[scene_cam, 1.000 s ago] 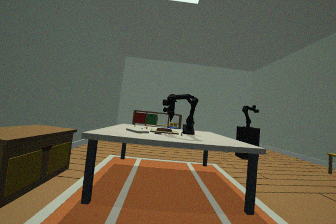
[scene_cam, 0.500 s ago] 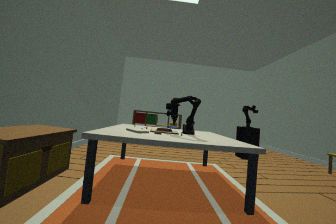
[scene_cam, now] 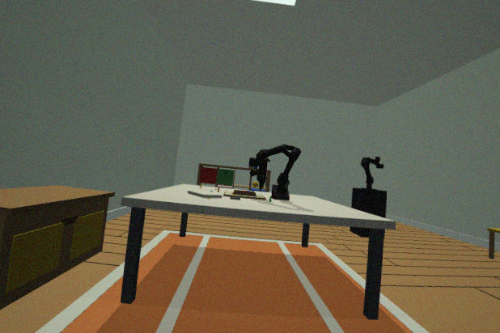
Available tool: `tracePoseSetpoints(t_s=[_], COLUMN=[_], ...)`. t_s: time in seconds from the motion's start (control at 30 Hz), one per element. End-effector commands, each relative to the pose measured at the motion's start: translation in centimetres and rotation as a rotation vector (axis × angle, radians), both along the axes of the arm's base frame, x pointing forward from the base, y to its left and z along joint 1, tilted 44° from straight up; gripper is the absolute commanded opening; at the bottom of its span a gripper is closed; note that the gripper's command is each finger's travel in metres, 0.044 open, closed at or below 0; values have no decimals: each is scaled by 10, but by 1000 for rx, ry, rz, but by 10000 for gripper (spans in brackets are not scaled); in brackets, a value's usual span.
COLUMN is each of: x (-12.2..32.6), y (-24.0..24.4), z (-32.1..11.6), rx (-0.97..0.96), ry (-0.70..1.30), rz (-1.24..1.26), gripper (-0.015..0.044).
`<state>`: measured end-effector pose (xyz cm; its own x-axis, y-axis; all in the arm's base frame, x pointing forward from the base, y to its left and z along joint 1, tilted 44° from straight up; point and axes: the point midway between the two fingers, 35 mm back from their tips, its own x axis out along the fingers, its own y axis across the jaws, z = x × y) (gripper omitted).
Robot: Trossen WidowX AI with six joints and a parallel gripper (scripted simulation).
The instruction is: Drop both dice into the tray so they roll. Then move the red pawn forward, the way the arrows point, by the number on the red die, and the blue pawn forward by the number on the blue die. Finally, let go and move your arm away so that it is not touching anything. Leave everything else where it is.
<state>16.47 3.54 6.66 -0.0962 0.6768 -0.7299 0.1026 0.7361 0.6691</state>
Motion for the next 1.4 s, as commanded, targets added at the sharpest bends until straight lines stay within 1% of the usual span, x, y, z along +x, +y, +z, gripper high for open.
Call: tracePoseSetpoints(t_s=[0.0,0.7,1.23,1.27,1.37], x=[-4,-7,-5,-4,-2], y=[11,30,25,21,-1], z=[-11,-30,-25,-21,1], rx=[7,10,3,2,5], ry=[7,7,0,1,7], rz=[-2,-1,2,1,-1], gripper=[0,0,420,440,440])
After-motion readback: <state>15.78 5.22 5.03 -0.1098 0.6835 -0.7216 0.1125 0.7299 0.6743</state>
